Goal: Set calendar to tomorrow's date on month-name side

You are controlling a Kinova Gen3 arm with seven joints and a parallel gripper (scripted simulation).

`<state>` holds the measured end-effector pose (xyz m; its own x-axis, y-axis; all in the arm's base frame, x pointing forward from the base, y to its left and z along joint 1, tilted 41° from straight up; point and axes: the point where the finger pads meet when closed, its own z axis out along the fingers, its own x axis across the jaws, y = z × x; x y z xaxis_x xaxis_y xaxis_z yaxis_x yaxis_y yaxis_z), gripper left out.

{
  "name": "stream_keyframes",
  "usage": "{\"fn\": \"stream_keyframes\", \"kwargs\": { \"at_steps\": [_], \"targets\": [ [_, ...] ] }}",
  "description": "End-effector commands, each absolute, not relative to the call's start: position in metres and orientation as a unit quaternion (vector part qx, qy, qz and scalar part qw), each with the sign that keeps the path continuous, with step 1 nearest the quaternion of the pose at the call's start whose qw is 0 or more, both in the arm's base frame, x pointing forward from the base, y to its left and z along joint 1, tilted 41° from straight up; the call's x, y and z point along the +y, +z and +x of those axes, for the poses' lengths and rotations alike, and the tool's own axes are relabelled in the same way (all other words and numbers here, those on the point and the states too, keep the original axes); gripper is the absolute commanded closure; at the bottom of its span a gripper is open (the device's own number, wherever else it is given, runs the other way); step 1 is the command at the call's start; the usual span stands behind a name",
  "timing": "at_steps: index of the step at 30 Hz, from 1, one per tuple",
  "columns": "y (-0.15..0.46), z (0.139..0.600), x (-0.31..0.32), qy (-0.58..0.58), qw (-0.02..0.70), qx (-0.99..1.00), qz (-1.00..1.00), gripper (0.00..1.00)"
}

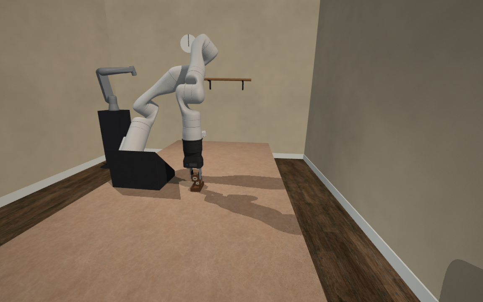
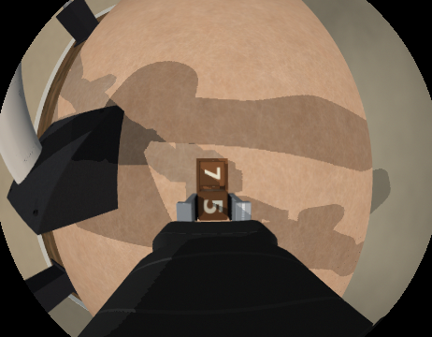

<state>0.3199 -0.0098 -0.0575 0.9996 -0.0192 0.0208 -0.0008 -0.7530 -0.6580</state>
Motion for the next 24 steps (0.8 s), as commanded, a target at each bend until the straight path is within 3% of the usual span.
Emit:
{"fn": "stream_keyframes", "kwargs": {
  "at_steps": [1,24],
  "targets": [
    [-0.0573,0.3203,-0.0105,-0.014,0.351,0.006,-0.936,0.43],
    [-0.0617,0.3205,-0.0067,-0.014,0.351,0.006,-0.936,0.43]
  ]
}}
